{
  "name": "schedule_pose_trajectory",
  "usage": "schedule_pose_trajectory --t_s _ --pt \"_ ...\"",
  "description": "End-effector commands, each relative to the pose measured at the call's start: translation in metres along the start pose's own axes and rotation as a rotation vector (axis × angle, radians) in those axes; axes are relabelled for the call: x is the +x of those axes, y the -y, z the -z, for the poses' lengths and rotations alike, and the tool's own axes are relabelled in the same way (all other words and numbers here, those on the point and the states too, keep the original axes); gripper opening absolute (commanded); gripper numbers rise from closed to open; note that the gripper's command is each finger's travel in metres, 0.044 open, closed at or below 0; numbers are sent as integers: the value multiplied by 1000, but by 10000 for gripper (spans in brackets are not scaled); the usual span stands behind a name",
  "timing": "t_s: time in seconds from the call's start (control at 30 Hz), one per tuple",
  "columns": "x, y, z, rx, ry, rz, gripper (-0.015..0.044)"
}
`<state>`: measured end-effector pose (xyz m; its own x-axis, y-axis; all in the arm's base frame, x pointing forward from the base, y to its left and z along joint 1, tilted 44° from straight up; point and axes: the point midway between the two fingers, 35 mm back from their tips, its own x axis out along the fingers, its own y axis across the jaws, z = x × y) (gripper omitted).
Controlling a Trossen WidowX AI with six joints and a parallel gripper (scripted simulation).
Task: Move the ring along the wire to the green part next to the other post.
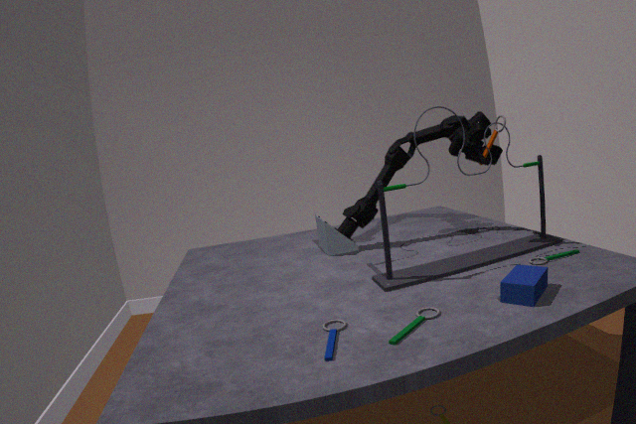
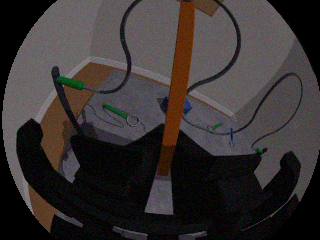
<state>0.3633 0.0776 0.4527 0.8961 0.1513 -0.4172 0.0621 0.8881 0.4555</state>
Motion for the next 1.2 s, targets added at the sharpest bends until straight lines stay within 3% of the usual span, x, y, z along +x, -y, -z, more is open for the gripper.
schedule_pose_trajectory --t_s 0.0,1.17 --pt "-2 -4 0 62 3 -37 -150" --pt "-9 -43 -15 697 28 -410 -150"
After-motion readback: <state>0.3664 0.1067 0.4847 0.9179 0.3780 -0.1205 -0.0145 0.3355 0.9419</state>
